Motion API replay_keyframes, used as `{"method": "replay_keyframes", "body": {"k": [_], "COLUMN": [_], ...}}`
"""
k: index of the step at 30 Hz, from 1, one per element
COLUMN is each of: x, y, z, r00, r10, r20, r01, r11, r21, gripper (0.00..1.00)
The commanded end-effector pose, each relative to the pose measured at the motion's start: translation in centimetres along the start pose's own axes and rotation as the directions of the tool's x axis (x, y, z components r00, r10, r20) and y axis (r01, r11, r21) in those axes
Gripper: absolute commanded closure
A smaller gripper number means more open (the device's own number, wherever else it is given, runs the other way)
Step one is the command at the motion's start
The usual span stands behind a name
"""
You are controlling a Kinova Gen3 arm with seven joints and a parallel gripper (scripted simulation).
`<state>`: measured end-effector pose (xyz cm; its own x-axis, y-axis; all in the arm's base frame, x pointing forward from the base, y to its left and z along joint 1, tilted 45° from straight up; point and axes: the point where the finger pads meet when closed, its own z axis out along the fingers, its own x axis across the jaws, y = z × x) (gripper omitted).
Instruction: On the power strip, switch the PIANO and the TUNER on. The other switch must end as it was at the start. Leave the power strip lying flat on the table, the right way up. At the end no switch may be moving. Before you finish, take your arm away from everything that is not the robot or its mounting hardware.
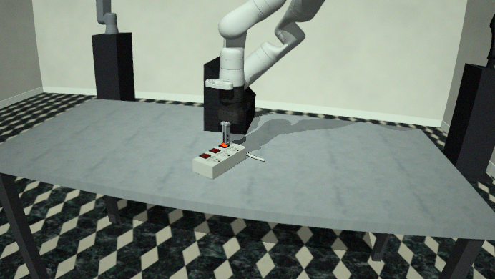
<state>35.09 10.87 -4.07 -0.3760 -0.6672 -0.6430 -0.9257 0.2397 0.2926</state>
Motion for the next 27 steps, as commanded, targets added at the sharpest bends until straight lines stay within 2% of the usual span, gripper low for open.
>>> {"method": "replay_keyframes", "body": {"k": [1, 11, 27], "x": [-0.1, -0.1, -0.1], "y": [-0.4, -0.4, -0.4], "z": [-1.1, -2.7, -2.8], "r00": [1.0, 1.0, 1.0], "r10": [-0.003, -0.003, -0.003], "r20": [0.001, 0.001, 0.001], "r01": [0.003, 0.003, 0.003], "r11": [1.0, 1.0, 1.0], "r21": [0.013, 0.013, 0.013], "gripper": [1.0, 1.0, 1.0]}}
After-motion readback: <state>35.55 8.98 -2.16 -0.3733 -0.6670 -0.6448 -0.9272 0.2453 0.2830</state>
